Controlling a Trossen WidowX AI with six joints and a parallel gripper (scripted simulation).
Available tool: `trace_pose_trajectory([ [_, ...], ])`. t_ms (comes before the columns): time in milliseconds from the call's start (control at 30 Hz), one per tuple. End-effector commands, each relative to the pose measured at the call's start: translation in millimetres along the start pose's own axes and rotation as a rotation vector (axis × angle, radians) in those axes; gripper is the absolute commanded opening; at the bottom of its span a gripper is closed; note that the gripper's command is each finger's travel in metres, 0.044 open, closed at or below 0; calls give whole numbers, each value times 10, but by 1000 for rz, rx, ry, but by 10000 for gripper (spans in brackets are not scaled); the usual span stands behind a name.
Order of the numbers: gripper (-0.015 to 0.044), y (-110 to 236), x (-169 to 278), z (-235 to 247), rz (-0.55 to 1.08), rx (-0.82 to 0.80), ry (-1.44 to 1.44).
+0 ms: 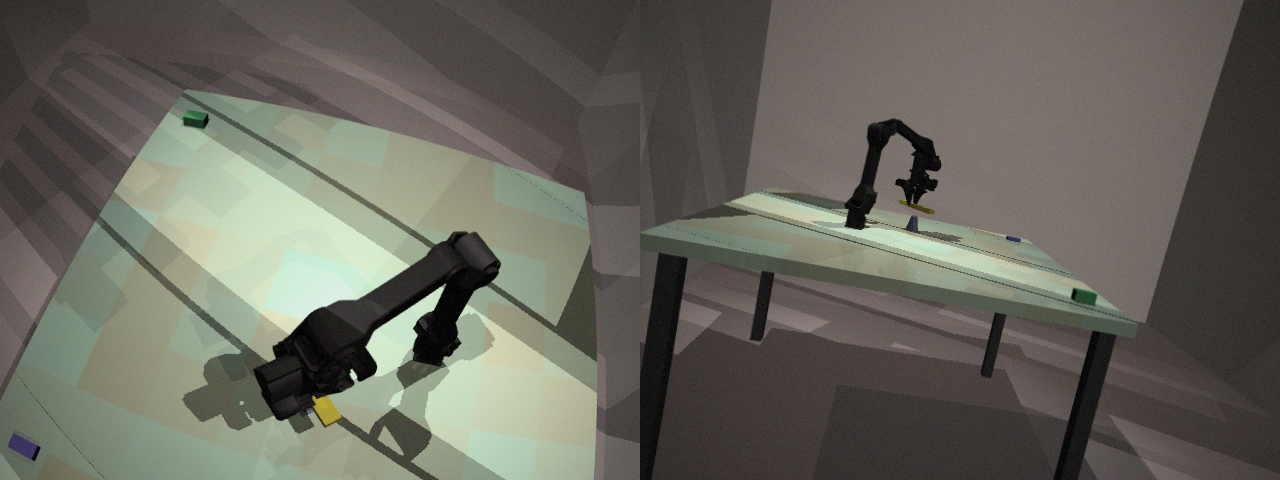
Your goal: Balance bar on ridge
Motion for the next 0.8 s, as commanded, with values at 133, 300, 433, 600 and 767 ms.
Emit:
trace_pose_trajectory([
  [133,0,-134,-3,1,3,-2,-5],
  [300,0,-216,-7,-4,3,-2,-5],
  [433,0,-240,-8,-5,3,-2,-5],
  [600,0,-239,-8,-4,3,-2,-5],
  [767,0,-235,-8,-4,3,-2,-5],
])
Point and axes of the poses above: the point midway between the two fingers, 35 mm back from their tips, its own y axis back along the fingers, its own z axis across the jaws, x = y × z, the point moved 7 cm from there along y, back along the fingers, and after that the axes turned 9 degrees about y, right-handed, at the moved point
